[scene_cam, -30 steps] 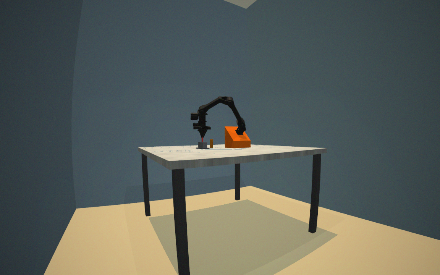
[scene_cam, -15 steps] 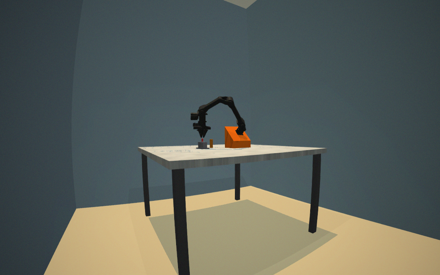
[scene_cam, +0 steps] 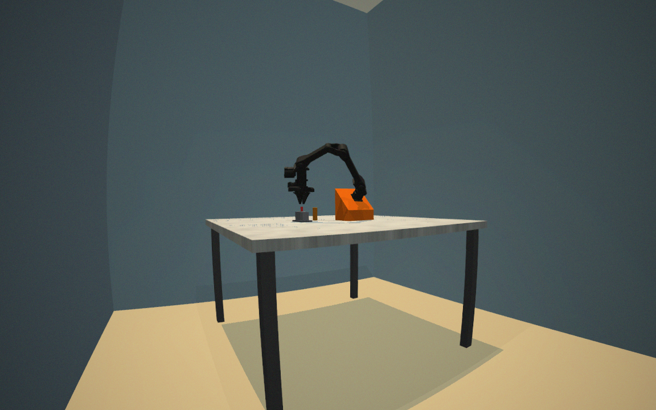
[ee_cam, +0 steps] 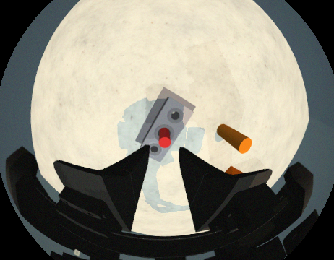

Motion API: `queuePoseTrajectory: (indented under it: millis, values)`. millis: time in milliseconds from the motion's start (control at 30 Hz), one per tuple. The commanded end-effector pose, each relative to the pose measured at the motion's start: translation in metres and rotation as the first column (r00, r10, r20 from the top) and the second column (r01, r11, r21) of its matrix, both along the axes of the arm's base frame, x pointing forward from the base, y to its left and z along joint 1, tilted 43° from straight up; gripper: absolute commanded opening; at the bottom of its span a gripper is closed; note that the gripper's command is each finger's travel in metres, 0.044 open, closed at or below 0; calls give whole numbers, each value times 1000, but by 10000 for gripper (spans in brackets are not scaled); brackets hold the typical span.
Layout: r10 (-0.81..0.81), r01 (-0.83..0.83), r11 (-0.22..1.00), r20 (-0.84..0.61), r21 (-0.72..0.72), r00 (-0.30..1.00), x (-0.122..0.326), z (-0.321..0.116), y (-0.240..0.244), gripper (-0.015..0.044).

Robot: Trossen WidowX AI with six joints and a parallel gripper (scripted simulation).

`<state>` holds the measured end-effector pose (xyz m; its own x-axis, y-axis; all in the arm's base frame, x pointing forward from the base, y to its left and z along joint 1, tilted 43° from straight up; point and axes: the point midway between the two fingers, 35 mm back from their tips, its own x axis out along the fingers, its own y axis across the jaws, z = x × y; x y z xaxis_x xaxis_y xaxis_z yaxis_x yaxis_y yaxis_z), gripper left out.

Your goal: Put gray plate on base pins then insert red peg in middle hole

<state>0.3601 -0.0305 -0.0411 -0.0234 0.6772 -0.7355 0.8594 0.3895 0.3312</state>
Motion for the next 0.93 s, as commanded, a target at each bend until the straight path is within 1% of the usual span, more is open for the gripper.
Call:
queuePoseTrajectory:
  millis: [0, 900]
  values:
    - [4, -4, 1000, 3, -1, 1000, 0, 2, -2, 150]
    - [4, -4, 1000, 3, -2, 1000, 1, 16, -15, 150]
